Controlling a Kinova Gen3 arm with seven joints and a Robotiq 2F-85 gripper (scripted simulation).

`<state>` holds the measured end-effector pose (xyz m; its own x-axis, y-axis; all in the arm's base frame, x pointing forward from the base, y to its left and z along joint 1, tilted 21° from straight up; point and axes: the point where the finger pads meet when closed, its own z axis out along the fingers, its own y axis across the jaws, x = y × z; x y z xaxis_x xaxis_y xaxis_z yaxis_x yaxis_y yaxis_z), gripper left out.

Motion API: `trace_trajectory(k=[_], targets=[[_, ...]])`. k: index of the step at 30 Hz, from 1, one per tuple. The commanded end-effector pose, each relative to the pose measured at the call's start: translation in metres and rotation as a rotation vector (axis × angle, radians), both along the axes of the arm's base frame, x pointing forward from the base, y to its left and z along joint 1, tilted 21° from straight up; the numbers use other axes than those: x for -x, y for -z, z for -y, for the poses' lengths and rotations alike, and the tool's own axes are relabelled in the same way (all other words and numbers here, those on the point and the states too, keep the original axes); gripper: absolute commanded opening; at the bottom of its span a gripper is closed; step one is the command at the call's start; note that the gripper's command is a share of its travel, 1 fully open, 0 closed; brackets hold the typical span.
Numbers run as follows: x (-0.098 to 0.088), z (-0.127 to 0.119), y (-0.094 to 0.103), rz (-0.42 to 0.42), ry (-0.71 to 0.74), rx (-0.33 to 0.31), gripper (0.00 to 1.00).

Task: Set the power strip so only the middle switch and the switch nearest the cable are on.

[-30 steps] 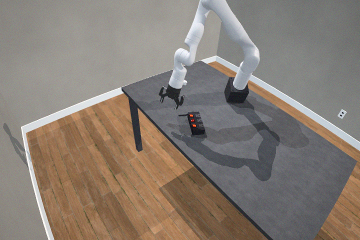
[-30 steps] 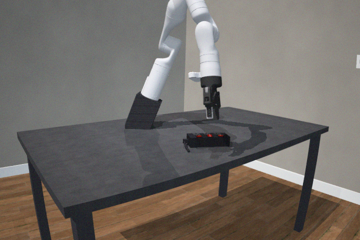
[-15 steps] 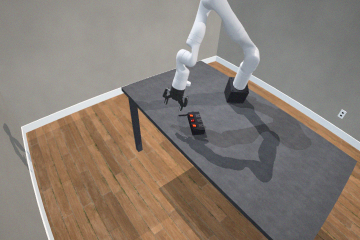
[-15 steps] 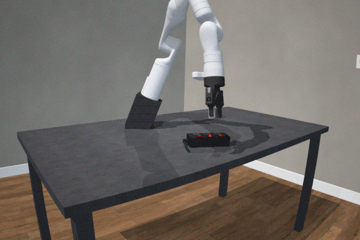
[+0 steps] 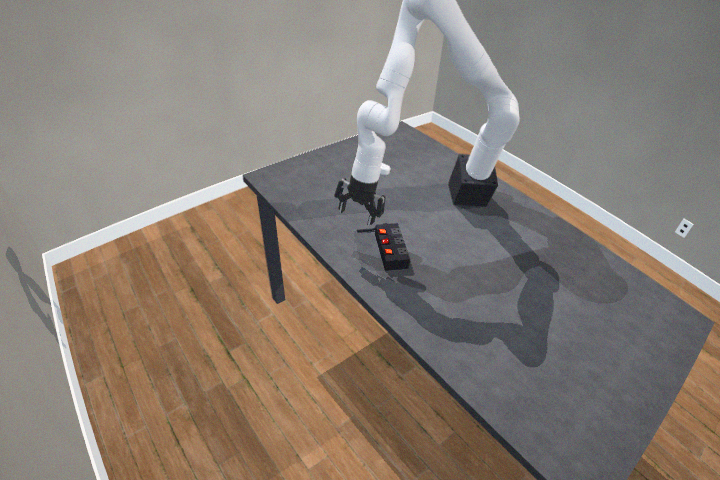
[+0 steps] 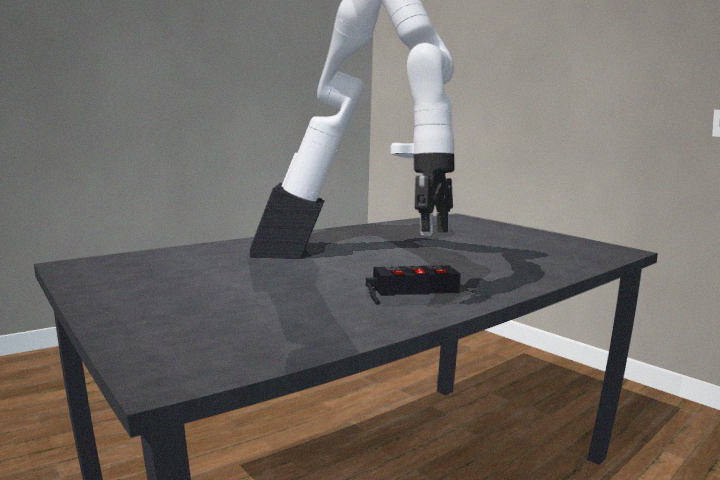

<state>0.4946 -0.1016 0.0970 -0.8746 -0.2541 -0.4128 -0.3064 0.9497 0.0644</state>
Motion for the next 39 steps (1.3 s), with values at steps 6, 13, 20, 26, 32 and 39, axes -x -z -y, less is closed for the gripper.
trace_trajectory(k=[6, 13, 20, 26, 32, 39], targets=[[0.007, -0.014, -0.004, -0.026, 0.011, -0.019, 1.0], [0.012, -0.022, -0.005, -0.045, 0.017, -0.031, 1.0], [0.016, -0.03, -0.006, -0.063, 0.023, -0.042, 1.0], [0.021, -0.037, -0.007, -0.079, 0.028, -0.053, 1.0], [0.025, -0.044, -0.008, -0.095, 0.032, -0.062, 1.0], [0.029, -0.05, -0.009, -0.109, 0.036, -0.07, 1.0]])
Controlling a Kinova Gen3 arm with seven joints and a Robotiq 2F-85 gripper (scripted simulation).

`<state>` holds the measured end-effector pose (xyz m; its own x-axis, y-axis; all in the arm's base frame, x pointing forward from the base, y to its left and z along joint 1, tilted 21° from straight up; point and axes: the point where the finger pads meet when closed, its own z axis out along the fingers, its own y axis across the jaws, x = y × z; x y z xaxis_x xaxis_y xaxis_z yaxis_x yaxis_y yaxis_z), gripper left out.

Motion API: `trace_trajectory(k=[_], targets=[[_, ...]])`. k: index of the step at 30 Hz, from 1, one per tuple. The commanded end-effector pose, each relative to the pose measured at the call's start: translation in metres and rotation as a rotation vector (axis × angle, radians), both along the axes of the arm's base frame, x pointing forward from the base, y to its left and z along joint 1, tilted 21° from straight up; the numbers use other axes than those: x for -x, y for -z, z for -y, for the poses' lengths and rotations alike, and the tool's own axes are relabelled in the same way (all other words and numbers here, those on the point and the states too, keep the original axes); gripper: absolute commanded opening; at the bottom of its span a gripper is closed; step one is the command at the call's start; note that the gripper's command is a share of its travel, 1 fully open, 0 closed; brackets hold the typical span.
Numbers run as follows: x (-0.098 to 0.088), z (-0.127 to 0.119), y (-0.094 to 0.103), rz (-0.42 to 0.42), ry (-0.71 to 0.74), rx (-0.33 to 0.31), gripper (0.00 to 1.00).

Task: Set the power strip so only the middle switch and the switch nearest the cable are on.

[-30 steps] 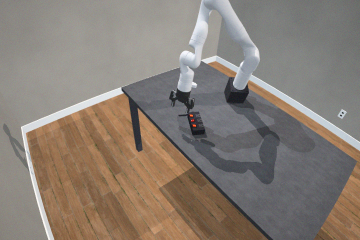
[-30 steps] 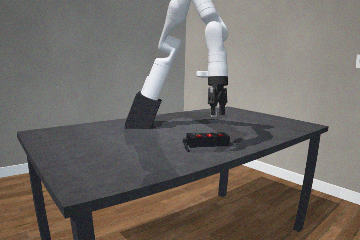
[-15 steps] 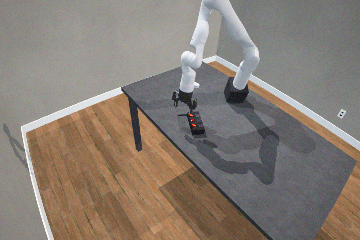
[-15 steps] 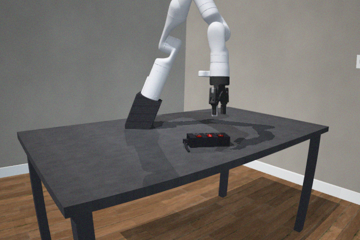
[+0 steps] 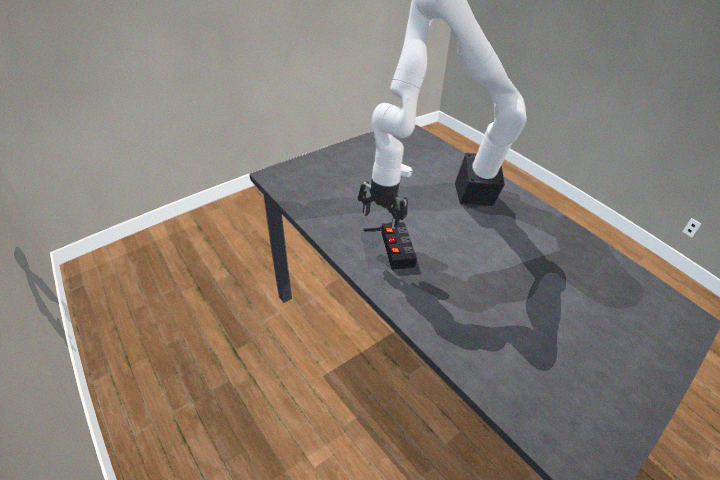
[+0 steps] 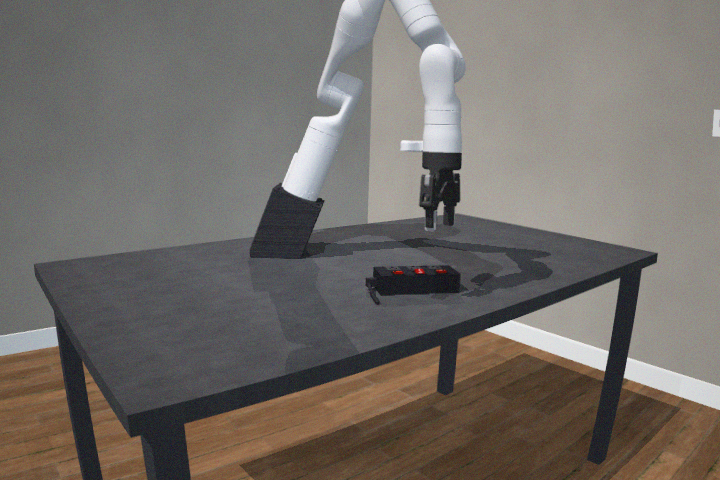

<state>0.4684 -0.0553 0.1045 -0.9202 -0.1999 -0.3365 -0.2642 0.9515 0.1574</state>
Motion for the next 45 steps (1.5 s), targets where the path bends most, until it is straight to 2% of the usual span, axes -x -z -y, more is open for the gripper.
trace_trajectory(k=[1, 45], targets=[[0.006, -0.009, -0.003, -0.02, 0.007, -0.01, 1.0], [0.023, -0.033, -0.007, -0.079, 0.022, -0.041, 1.0]])
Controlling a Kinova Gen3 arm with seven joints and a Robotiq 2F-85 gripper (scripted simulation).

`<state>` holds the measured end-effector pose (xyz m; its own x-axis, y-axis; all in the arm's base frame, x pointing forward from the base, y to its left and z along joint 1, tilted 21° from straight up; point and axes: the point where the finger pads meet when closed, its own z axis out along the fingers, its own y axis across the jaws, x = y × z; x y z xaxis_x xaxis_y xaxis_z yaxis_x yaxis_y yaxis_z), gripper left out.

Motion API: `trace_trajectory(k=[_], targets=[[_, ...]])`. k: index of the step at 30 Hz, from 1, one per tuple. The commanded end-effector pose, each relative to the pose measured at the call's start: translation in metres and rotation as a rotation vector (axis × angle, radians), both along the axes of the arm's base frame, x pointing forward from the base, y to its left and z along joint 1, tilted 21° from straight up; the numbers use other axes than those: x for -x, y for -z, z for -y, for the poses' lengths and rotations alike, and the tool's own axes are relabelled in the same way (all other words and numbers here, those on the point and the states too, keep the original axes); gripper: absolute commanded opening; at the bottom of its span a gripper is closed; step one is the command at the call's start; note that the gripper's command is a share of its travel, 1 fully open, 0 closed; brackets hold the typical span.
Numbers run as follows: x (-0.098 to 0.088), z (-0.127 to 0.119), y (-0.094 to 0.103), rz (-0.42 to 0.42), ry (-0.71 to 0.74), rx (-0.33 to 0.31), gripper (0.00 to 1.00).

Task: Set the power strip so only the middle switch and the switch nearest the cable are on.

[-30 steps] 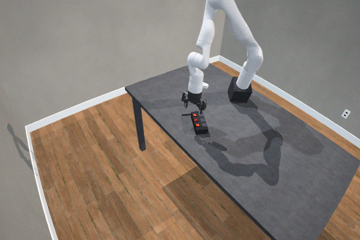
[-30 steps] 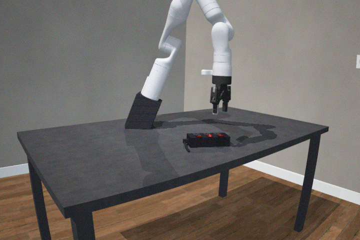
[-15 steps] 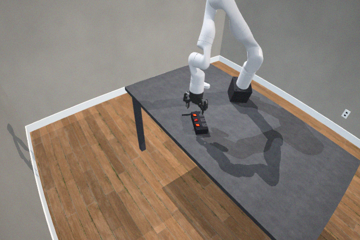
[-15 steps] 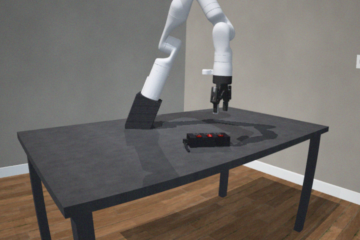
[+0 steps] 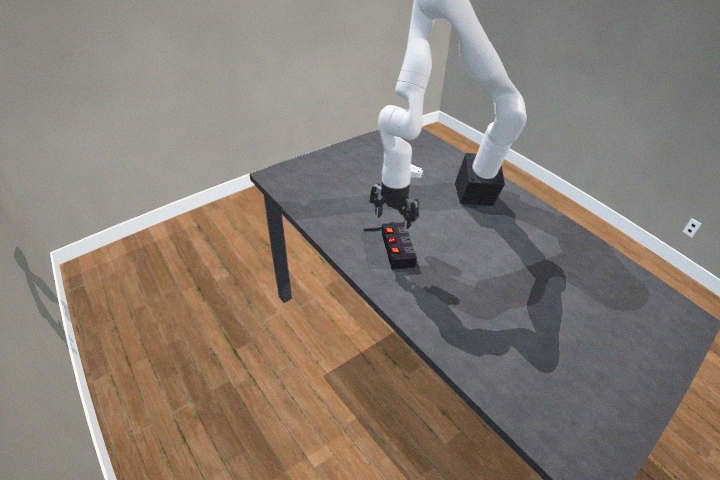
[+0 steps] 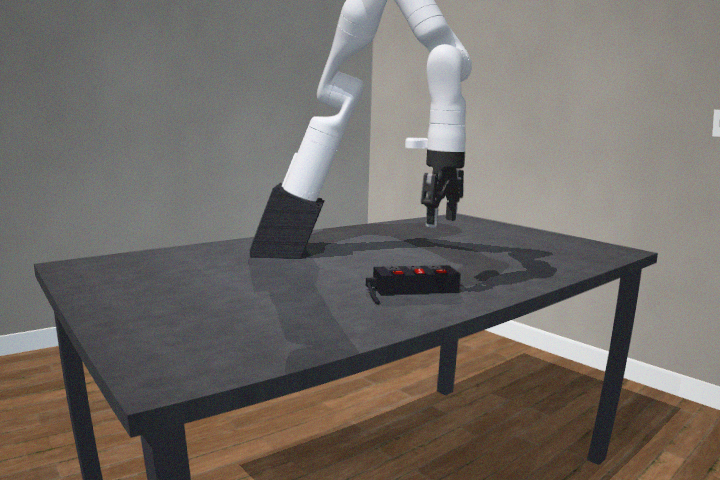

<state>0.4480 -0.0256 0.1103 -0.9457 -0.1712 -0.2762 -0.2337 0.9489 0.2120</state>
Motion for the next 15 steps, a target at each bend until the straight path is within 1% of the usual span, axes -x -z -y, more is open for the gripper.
trace_trajectory(k=[1, 15], targets=[[0.0028, -0.0031, -0.0014, -0.007, 0.004, -0.003, 1.0], [0.0038, -0.0044, -0.0017, -0.011, 0.005, -0.004, 1.0]])
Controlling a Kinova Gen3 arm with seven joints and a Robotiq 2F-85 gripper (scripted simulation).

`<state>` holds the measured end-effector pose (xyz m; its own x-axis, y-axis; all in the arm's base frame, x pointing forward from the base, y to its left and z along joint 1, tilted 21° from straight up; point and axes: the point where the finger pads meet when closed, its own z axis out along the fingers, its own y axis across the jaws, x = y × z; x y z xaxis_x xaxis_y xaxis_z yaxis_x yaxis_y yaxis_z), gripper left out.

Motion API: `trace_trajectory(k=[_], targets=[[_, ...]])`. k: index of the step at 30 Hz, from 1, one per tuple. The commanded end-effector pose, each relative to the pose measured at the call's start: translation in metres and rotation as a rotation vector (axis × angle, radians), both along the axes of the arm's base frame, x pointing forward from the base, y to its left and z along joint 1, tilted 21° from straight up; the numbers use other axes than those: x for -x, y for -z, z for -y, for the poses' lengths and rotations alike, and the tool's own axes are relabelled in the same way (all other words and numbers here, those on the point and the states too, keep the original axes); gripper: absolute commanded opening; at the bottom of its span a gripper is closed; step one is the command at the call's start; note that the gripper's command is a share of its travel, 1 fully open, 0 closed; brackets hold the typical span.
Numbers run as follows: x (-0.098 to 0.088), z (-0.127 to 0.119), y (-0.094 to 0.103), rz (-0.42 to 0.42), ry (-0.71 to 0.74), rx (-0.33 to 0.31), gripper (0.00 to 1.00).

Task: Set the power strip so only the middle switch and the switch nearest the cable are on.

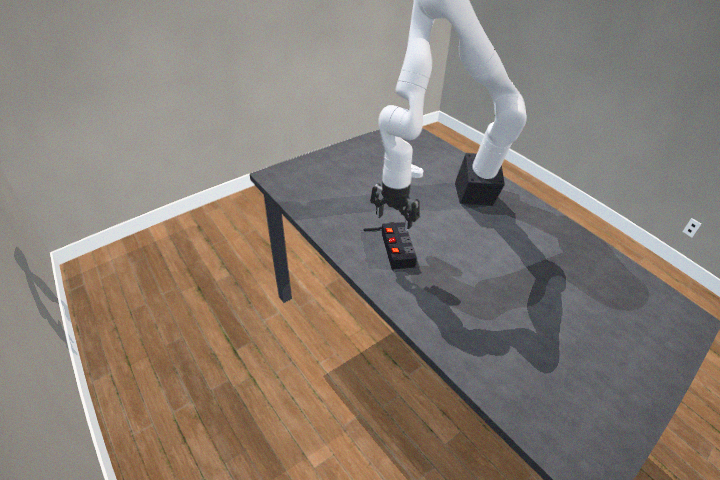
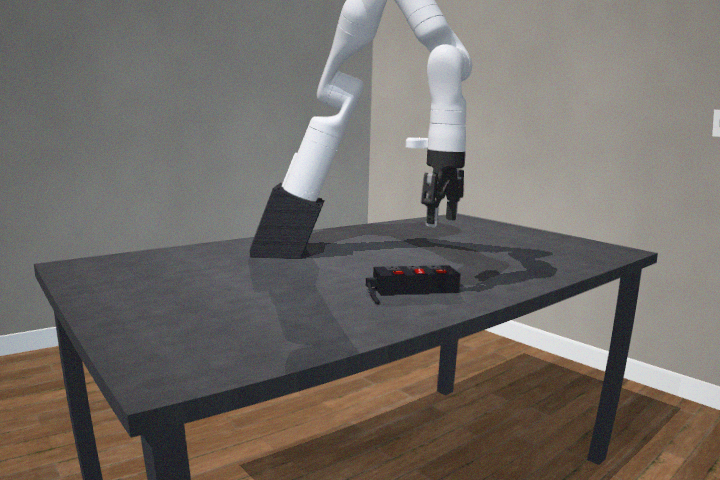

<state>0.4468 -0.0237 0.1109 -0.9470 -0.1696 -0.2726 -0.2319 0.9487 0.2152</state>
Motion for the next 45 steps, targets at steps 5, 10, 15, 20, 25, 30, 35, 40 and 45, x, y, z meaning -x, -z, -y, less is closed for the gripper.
trace_trajectory(k=[5, 10, 15, 20, 25, 30, 35, 40, 45], targets=[[0.0026, -0.0025, -0.0012, -0.006, 0.004, -0.002, 1.0], [0.0026, -0.0025, -0.0012, -0.006, 0.004, -0.002, 1.0], [0.0026, -0.0025, -0.0012, -0.006, 0.004, -0.002, 1.0], [0.0026, -0.0025, -0.0012, -0.006, 0.004, -0.002, 1.0], [0.0026, -0.0025, -0.0012, -0.006, 0.004, -0.002, 1.0], [0.0026, -0.0025, -0.0012, -0.006, 0.004, -0.002, 1.0], [0.0026, -0.0025, -0.0012, -0.006, 0.004, -0.002, 1.0], [0.0026, -0.0025, -0.0012, -0.006, 0.004, -0.002, 1.0], [0.0026, -0.0025, -0.0012, -0.006, 0.004, -0.002, 1.0]])
